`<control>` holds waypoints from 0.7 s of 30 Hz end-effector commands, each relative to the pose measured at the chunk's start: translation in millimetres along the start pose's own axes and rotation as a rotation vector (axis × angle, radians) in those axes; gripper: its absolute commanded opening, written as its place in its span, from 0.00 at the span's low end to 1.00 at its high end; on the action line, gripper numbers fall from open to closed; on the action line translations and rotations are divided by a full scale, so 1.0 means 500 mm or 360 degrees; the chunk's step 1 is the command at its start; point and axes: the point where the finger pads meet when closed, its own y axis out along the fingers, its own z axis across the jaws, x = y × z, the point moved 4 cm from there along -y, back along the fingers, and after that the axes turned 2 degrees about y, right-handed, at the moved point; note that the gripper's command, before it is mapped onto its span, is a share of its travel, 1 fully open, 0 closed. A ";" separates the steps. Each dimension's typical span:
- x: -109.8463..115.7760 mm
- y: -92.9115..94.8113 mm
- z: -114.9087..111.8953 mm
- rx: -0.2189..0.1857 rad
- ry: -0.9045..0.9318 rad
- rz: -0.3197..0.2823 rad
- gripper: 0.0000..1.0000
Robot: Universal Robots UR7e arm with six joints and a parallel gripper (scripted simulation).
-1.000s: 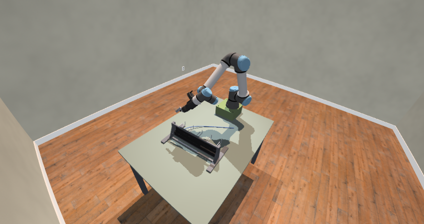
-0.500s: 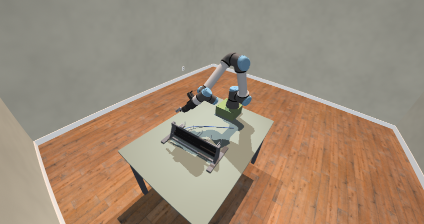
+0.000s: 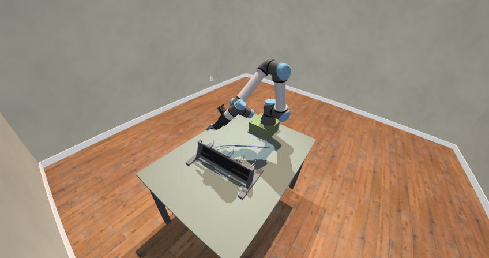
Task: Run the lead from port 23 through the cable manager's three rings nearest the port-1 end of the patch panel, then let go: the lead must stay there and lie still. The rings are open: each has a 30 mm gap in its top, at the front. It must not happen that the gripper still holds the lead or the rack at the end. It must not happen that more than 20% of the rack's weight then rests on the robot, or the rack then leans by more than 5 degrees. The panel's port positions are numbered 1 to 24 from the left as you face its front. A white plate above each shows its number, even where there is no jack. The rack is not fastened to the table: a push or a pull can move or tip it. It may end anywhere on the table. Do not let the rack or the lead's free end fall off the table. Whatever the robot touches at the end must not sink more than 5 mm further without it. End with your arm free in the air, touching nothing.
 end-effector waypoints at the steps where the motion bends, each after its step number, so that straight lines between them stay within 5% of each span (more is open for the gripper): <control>1: 0.062 -0.045 0.071 0.0098 -0.0020 -0.0198 1.00; 4: 0.073 -0.053 0.085 0.0117 -0.0022 -0.0232 1.00; 19: 0.247 -0.178 0.314 0.0430 -0.0008 -0.0709 1.00; 21: 0.247 -0.178 0.314 0.0430 -0.0008 -0.0709 1.00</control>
